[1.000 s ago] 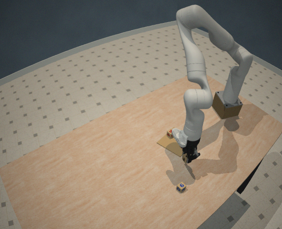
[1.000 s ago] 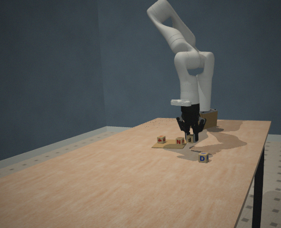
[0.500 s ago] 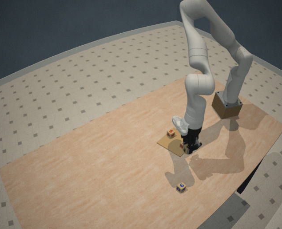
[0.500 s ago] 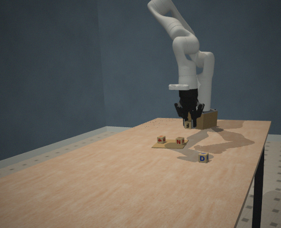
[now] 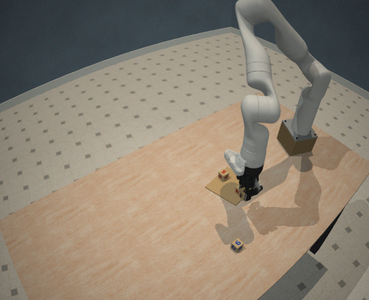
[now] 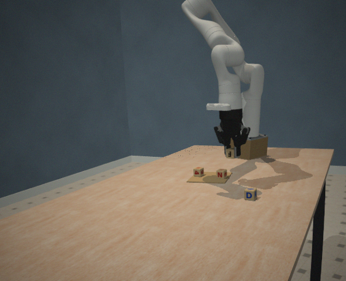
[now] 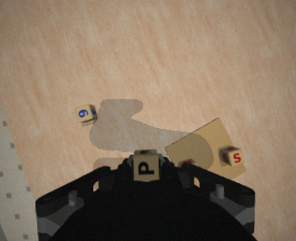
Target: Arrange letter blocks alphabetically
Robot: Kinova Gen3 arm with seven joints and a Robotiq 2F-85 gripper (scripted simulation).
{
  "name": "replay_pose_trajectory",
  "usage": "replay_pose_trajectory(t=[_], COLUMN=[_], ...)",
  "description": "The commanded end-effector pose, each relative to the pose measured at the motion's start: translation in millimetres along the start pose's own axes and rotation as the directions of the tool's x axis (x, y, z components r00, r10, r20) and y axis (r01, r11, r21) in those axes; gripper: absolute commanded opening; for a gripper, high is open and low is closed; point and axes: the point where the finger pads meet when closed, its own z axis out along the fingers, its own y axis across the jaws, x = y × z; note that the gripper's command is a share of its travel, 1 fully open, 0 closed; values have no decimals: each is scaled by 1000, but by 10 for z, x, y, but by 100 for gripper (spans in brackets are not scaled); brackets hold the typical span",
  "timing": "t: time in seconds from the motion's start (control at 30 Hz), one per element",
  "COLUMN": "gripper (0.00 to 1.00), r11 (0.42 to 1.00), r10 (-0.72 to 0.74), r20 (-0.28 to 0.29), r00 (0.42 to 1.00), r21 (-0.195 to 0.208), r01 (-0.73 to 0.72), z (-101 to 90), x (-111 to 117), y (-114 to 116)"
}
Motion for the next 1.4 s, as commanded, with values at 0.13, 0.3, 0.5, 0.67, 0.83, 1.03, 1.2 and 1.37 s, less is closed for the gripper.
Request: replay_pose_trajectory(t=[0.13,0.3,0.5,0.67,0.83,1.03,1.2,1.37], gripper=[26,26,26,26,26,26,26,26], r11=[993,956,850,748,608,395,298,252], r10=[115,292,527,663,794,919,955,968], r20=[1,6,8,7,5,1,-2,-3], r00=[993,956,850,748,608,395,298,252], r21=[1,-2,-6,-6,-5,1,10,6], r01=[-115,-292,-527,-663,-794,-919,-955,-968], z=[-9,-4,-6,-13,-26,-50,-68,-67], x=[-15,-66,-137,-184,-236,-303,-326,-355], y=[129,323,592,764,956,1197,1294,1349])
